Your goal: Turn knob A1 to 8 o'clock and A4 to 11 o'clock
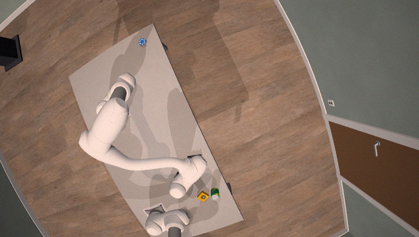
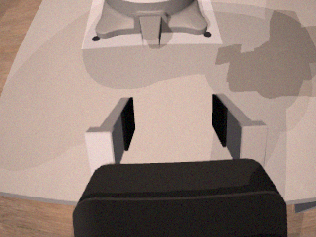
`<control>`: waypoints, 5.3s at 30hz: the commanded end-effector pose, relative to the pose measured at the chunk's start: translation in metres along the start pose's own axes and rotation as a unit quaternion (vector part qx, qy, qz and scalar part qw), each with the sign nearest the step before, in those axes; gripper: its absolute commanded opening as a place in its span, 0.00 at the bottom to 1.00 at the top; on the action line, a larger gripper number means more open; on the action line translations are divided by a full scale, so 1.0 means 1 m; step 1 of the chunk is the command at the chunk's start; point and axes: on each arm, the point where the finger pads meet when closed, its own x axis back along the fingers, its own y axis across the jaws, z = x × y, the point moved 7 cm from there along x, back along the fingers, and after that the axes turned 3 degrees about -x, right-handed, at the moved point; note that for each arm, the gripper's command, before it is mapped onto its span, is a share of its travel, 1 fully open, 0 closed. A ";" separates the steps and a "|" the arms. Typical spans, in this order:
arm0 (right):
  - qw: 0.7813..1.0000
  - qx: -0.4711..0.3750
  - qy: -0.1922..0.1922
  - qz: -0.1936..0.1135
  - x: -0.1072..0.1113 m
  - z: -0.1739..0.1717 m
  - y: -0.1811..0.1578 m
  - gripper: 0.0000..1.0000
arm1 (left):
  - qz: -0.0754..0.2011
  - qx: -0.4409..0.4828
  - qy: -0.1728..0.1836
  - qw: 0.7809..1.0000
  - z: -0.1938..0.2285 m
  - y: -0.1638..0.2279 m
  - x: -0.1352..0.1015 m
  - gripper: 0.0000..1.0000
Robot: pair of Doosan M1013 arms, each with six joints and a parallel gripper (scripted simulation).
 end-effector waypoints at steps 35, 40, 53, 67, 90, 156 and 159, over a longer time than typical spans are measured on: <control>1.000 0.000 0.000 0.000 0.000 0.000 0.000 1.00 | 0.000 -0.601 0.001 0.799 0.013 0.040 -0.016 1.00; 1.000 0.000 0.000 0.000 0.000 0.000 0.000 1.00 | 0.000 -0.674 0.001 0.739 0.012 0.043 -0.018 1.00; 1.000 0.000 0.000 0.000 0.000 0.000 0.000 1.00 | 0.000 -0.825 0.001 0.565 0.011 0.047 -0.025 1.00; 1.000 0.000 0.000 0.000 0.000 0.000 0.000 1.00 | 0.001 -0.937 0.001 0.348 0.012 0.045 -0.032 1.00; 1.000 0.000 0.000 0.000 0.000 0.000 0.000 1.00 | 0.001 -0.992 0.000 0.127 0.016 0.040 -0.039 0.46; 1.000 0.000 0.000 0.000 0.000 0.000 0.000 1.00 | 0.001 -0.992 0.001 0.127 0.016 0.040 -0.061 0.46; 1.000 0.000 0.000 0.000 0.000 0.000 0.000 1.00 | 0.001 -0.992 0.001 0.127 0.016 0.040 -0.065 0.46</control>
